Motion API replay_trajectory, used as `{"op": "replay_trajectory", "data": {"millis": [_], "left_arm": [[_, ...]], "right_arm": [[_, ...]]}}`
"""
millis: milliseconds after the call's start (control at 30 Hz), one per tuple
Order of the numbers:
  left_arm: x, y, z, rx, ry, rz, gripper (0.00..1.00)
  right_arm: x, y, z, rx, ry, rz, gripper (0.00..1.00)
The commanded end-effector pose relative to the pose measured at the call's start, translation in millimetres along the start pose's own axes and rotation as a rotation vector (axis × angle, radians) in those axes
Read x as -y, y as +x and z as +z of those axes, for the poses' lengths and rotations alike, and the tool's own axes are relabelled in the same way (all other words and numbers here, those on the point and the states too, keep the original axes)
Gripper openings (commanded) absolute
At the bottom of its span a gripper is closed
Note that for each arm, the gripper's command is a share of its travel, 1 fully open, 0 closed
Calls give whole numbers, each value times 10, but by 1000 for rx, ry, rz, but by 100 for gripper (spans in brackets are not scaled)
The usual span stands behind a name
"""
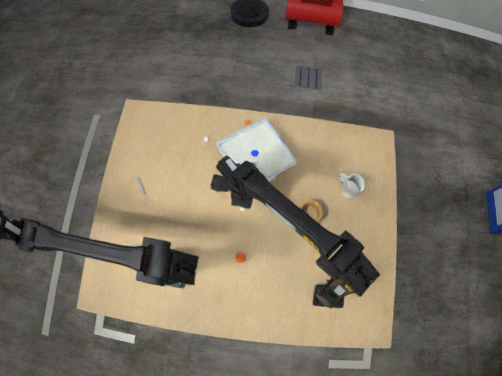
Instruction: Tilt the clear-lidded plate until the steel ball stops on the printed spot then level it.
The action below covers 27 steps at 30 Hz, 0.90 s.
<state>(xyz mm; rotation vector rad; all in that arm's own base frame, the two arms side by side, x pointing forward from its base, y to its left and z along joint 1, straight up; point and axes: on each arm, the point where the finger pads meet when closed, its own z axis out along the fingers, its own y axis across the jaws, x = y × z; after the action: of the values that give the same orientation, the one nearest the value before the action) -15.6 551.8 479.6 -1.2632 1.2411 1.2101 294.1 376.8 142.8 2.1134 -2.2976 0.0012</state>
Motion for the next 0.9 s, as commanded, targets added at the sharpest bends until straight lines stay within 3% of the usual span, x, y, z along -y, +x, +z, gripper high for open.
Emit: {"op": "replay_trajectory", "data": {"millis": [0, 867], "left_arm": [[-86, -204, -83, 52, -18, -10, 100], [-86, -204, -83, 52, -18, -10, 100]], "right_arm": [[199, -151, -427, 83, 61, 10, 0], [216, -151, -419, 95, 70, 8, 0]]}}
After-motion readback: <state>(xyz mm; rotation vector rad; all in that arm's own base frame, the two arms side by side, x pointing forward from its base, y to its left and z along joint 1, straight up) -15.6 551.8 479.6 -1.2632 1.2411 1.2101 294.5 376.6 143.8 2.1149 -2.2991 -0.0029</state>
